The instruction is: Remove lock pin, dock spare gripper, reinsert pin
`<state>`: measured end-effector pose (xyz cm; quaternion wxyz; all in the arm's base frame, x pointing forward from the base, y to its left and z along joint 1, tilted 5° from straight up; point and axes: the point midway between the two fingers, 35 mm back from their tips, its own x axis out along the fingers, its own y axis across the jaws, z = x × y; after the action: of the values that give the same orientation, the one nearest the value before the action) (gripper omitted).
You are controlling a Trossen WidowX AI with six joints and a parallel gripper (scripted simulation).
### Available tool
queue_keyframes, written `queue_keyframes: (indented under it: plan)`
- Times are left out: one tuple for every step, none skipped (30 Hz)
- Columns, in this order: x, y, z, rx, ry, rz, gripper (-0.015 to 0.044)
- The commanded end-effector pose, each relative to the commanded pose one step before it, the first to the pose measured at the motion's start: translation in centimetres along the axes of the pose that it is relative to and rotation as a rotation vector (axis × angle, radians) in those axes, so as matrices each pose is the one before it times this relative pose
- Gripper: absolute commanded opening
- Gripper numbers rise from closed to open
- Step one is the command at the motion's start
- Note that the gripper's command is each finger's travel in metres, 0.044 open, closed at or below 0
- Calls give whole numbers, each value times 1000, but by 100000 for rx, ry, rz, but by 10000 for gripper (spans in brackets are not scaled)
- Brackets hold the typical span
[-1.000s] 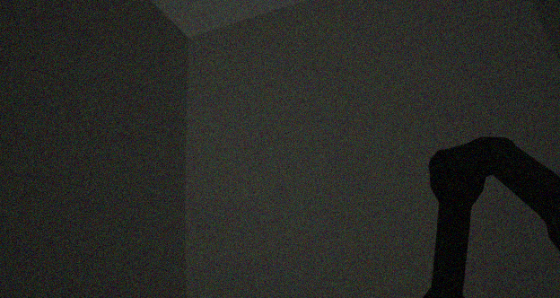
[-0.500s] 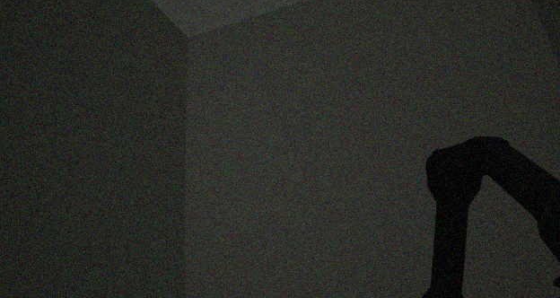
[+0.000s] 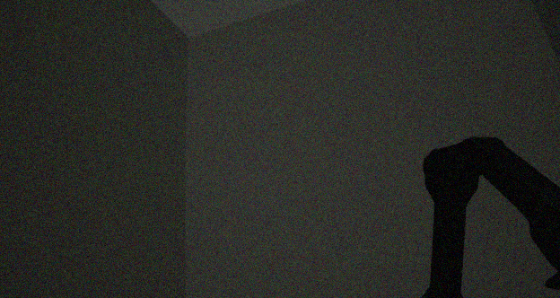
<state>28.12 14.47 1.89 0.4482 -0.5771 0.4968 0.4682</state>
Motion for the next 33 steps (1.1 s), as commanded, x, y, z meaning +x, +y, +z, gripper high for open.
queue_keyframes:
  plan:
    - [119, 78, -235, -349, 112, 131, 0]
    - [6, 0, -23, 2, -2, -17, 0]
    - [18, -1, -68, 5, -7, -50, 0]
    - [23, -1, -90, 6, -9, -67, 0]
    - [20, -1, -77, 6, -7, -57, 0]
    - [7, 0, -26, 2, -2, -19, 0]
    - [0, 0, 0, 0, 0, 0, 0]
    - [9, -3, -51, 10, -6, -21, 0]
    - [17, -6, -96, 19, -12, -41, 0]
    - [13, -5, -73, 14, -9, -31, 0]
    - [4, -1, -25, 5, -3, -10, 0]
    - [0, 0, 0, 0, 0, 0, 0]
    - [0, 0, 0, 0, 0, 0, 0]
    - [7, -1, -22, 1, -2, -7, 0]
    - [21, -2, -65, 3, -6, -22, 0]
    - [28, -3, -85, 4, -8, -29, 0]
    - [24, -2, -73, 3, -6, -25, 0]
    - [8, -1, -24, 1, -2, -8, 0]
    - [0, 0, 0, 0, 0, 0, 0]
    - [11, 6, -48, 6, -5, -11, 0]
    - [22, 12, -96, 12, -11, -22, 0]
    - [17, 10, -75, 10, -8, -17, 0]
    - [6, 3, -25, 3, -3, -6, 0]
    - [9, 29, -33, 7, -3, -11, 0]
    - [19, 61, -70, 14, -6, -22, 0]
    - [16, 49, -57, 11, -5, -18, 0]
    - [5, 17, -19, 4, -2, -6, 0]
    - [0, 0, 0, 0, 0, 0, 0]
    - [0, 0, 0, 0, 0, 0, 0]
    - [7, -8, -22, 0, -3, -12, 0]
    - [22, -23, -65, -1, -8, -35, 0]
    - [29, -31, -87, -2, -10, -47, 0]
    - [24, -26, -73, -2, -8, -40, 0]
